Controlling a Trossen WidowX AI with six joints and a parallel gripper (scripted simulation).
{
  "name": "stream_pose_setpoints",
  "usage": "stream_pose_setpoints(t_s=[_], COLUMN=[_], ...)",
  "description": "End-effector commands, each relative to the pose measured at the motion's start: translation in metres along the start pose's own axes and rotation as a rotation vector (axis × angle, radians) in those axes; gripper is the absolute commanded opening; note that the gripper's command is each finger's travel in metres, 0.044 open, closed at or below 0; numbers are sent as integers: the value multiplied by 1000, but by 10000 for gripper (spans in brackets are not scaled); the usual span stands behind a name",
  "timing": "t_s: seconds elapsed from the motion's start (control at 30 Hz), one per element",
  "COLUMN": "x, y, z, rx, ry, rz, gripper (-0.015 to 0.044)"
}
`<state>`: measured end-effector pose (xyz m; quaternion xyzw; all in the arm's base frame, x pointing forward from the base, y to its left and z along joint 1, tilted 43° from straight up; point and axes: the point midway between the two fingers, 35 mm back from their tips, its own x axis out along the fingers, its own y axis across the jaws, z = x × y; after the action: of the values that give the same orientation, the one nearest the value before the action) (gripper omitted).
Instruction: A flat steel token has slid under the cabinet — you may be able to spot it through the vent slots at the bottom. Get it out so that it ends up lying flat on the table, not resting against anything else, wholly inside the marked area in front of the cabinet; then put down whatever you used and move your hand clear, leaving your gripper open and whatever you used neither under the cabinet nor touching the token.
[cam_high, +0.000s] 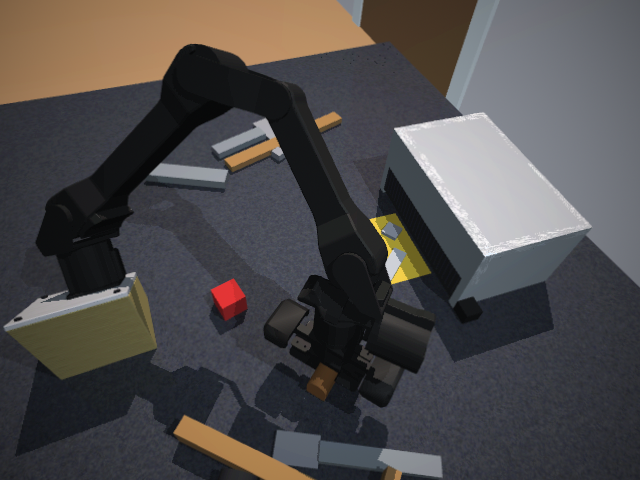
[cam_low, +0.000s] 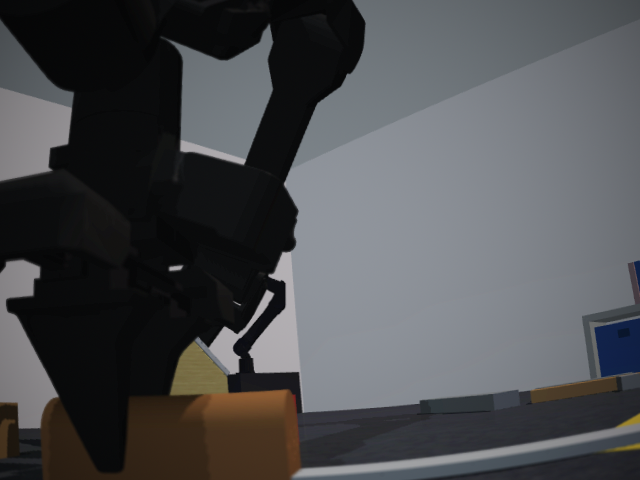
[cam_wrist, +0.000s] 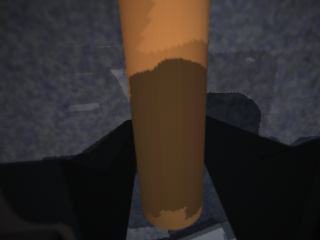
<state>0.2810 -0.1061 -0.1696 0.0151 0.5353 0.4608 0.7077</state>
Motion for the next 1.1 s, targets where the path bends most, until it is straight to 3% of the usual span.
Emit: stream_pose_setpoints(t_s=[0.0,1.07], x=[-1,-2], y=[0,-4], z=[-9,-51], rx=[6,7], ry=[-1,2], rz=[0,-1], gripper=[0,0])
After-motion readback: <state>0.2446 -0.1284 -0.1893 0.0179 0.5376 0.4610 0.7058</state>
